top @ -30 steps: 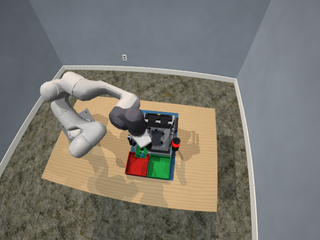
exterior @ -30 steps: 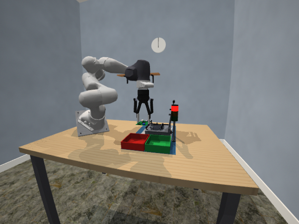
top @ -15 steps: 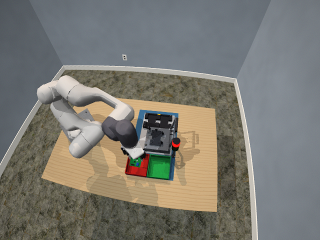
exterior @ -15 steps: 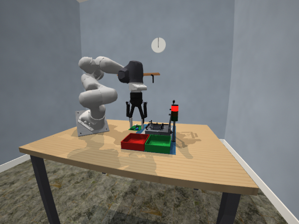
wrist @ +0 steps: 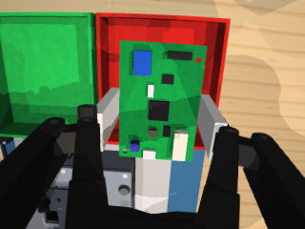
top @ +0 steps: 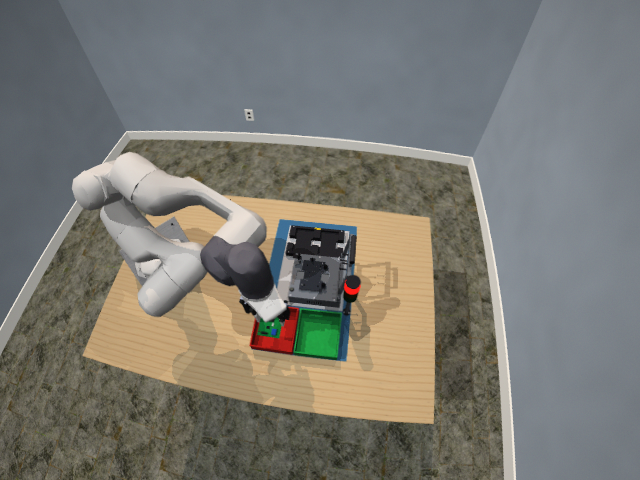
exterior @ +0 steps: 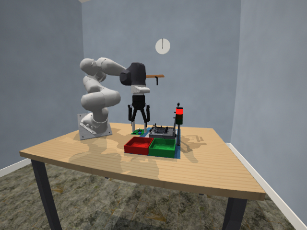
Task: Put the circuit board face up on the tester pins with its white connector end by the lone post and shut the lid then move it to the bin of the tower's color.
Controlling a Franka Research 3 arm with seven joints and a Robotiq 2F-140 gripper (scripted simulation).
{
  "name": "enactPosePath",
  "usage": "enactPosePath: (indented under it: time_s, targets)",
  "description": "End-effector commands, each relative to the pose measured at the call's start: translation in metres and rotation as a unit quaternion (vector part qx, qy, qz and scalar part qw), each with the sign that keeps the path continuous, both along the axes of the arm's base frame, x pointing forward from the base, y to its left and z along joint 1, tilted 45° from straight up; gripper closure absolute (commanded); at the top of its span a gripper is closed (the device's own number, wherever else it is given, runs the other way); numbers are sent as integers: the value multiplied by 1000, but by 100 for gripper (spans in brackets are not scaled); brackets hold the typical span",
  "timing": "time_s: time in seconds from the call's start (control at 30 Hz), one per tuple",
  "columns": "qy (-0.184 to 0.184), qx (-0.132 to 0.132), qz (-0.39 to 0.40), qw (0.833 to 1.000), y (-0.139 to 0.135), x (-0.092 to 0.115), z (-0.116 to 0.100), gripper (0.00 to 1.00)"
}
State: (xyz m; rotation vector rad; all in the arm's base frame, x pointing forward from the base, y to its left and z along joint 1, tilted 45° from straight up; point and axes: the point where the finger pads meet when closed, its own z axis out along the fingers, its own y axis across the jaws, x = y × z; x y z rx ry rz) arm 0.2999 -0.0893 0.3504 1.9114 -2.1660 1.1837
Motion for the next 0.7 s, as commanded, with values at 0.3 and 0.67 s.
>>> enactPosePath:
  time_s: [0.3, 0.67]
  targets:
    - [3, -5, 6, 1000, -1, 0, 1, 54]
    - [3, -5, 6, 1000, -3, 2, -2, 54]
